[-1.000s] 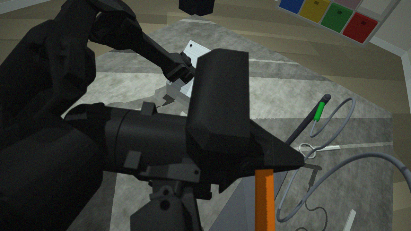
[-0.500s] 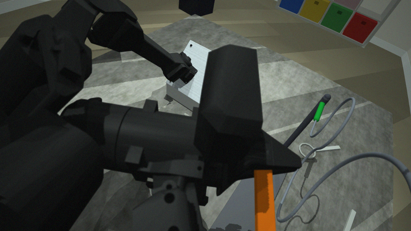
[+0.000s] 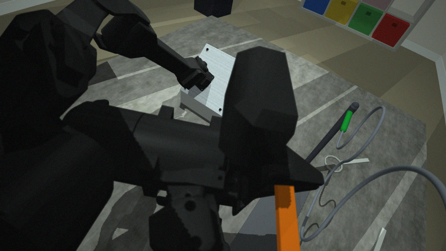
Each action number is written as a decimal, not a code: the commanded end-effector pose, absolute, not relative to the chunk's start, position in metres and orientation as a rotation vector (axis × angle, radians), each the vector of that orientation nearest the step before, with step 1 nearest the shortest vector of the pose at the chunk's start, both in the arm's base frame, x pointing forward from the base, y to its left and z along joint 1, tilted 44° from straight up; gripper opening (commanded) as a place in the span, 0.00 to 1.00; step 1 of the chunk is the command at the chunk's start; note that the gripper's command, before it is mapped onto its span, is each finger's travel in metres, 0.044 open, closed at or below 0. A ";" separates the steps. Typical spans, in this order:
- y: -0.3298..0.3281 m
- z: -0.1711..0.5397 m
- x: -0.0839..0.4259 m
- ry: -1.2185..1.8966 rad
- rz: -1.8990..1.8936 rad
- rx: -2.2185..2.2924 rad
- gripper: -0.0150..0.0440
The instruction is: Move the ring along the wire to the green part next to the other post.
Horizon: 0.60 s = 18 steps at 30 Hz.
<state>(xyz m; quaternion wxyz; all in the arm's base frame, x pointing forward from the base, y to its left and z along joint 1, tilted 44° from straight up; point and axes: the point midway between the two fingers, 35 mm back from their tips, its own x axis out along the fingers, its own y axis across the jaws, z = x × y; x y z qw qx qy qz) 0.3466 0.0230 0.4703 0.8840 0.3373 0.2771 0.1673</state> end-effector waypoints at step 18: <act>0.020 0.470 0.347 0.560 0.297 0.535 0.00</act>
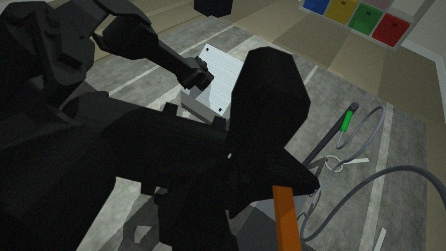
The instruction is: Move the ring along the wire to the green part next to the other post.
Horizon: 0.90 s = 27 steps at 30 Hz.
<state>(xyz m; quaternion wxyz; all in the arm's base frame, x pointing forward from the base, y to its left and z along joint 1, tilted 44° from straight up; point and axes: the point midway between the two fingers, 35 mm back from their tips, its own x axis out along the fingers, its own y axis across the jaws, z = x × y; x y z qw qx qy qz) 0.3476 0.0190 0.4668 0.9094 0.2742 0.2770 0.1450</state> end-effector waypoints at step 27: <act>0.011 0.465 0.349 0.539 0.202 0.274 0.00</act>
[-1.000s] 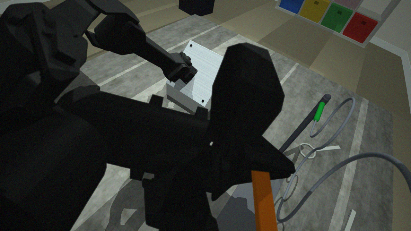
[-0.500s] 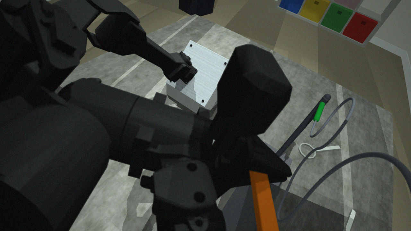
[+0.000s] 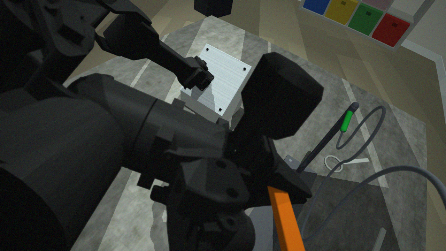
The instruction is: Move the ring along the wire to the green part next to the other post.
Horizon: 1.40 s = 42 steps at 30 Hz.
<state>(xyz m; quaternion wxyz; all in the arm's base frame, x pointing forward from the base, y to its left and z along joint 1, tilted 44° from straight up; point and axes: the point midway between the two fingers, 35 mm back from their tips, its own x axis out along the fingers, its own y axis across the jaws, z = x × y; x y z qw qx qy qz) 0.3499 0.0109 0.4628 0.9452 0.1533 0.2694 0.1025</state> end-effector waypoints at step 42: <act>-0.008 0.462 0.354 0.464 0.031 -0.234 0.00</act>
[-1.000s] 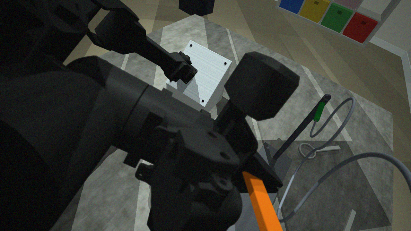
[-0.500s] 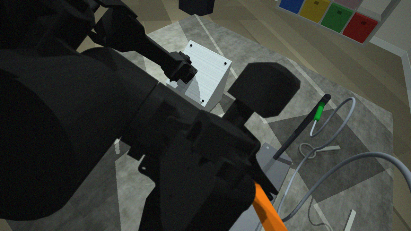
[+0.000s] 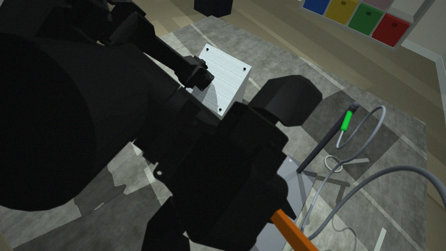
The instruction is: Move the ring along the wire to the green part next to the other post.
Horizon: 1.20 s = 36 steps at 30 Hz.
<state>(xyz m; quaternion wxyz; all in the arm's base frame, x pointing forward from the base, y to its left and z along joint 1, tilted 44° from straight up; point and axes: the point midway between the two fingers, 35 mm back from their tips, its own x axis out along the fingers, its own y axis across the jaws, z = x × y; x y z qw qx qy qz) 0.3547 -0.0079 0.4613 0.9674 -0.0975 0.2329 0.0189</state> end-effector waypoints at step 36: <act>-0.023 0.467 0.358 0.375 -0.097 -0.661 0.00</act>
